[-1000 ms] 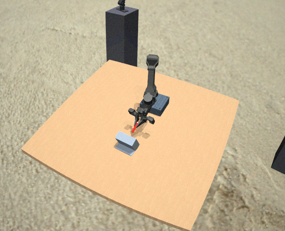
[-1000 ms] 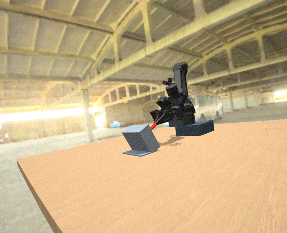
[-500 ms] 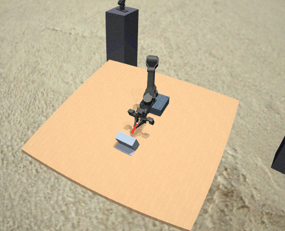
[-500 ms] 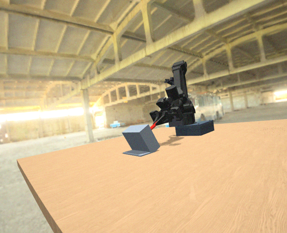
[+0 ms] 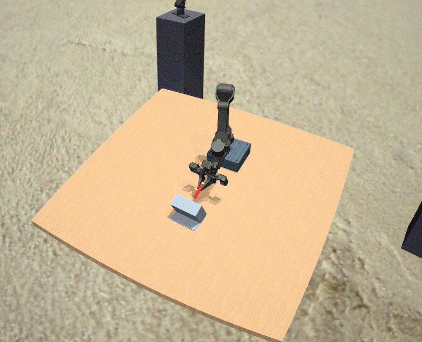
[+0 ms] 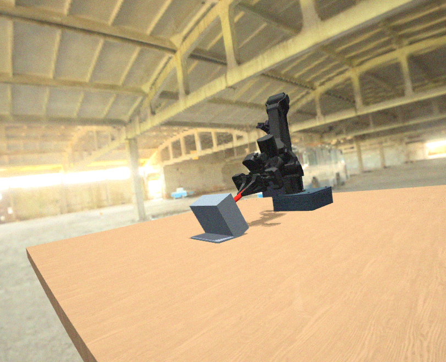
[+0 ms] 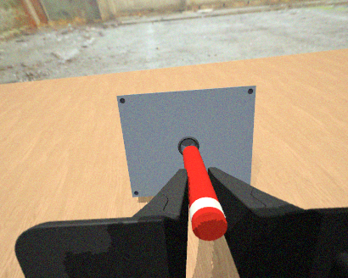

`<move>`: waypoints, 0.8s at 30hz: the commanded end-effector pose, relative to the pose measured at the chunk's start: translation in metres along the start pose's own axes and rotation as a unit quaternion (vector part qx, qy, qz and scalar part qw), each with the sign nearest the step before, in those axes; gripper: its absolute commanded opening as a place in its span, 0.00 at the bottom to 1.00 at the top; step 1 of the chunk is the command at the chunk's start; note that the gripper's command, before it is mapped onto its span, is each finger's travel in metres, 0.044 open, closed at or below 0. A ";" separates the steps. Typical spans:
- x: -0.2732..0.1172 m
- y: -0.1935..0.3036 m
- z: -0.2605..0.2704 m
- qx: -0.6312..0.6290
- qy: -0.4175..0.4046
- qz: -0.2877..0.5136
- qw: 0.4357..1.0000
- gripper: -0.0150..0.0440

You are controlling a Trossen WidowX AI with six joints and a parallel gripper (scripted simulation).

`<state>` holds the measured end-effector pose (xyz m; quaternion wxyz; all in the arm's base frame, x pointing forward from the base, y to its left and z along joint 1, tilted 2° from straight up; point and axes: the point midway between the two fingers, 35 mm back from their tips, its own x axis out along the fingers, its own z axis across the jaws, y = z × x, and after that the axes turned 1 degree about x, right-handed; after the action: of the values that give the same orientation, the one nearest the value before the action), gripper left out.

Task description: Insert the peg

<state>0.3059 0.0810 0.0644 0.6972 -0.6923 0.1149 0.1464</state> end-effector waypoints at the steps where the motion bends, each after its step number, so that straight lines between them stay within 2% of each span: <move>1: 0.000 0.004 0.000 -0.004 -0.001 0.005 1.000 0.25; 24: 0.018 0.003 -0.001 0.002 0.000 0.002 1.000 0.25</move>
<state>0.3232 0.0809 0.0545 0.6985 -0.6905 0.1165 0.1474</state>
